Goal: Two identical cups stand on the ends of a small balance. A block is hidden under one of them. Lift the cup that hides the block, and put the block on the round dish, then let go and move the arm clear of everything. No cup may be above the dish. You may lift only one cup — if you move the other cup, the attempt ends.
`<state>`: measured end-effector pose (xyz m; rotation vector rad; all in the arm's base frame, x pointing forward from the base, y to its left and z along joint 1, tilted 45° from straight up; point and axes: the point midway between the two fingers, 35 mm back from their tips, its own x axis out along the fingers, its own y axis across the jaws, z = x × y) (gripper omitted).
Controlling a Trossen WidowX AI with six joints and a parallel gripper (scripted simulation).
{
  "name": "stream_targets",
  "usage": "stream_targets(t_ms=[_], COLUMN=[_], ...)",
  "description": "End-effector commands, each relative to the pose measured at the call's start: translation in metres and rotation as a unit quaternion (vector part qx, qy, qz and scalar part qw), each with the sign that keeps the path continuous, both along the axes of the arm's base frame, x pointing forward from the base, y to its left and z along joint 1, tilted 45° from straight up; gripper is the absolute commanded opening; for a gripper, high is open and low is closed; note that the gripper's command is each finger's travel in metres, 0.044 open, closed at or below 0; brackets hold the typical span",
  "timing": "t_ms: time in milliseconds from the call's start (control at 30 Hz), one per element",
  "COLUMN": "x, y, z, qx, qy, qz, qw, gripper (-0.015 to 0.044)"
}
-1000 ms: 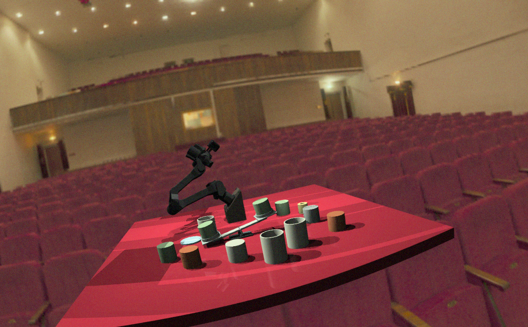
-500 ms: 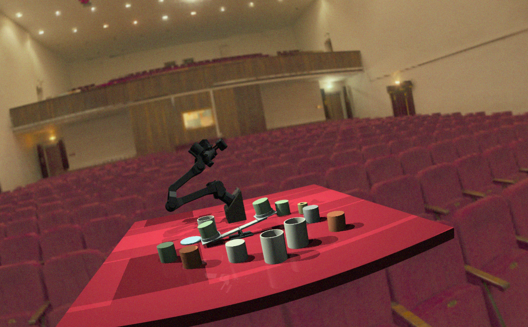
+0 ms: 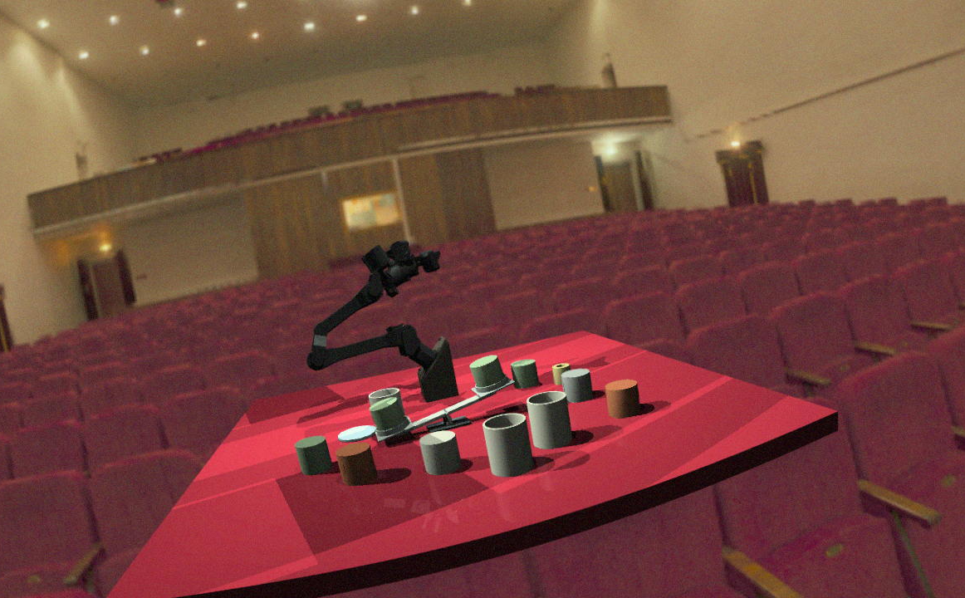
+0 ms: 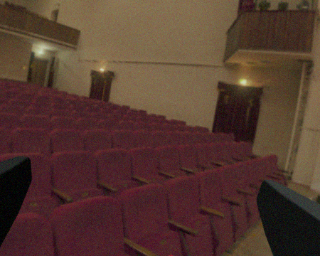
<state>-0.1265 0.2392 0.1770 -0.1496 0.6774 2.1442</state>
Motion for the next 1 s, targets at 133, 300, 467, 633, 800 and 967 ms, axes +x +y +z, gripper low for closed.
stream_targets(t_ms=[133,300,467,633,800,967], x=[0.032,0.057,0.082,0.108,0.134,0.159], y=[0.016,0.021,0.023,0.02,0.014,0.004], z=[-0.02,-0.035,-0.049,-0.062,-0.073,-0.082], qx=[-0.069,-0.115,-0.159,-0.201,-0.241,-0.278], qy=[-0.021,-0.037,-0.056,-0.075,-0.096,-0.119], qz=[-0.101,-0.169,-0.238,-0.304,-0.367,-0.427], qw=[0.992,0.978,0.957,0.928,0.893,0.852], gripper=[0.044,0.044,0.044,0.044,0.044,0.044])
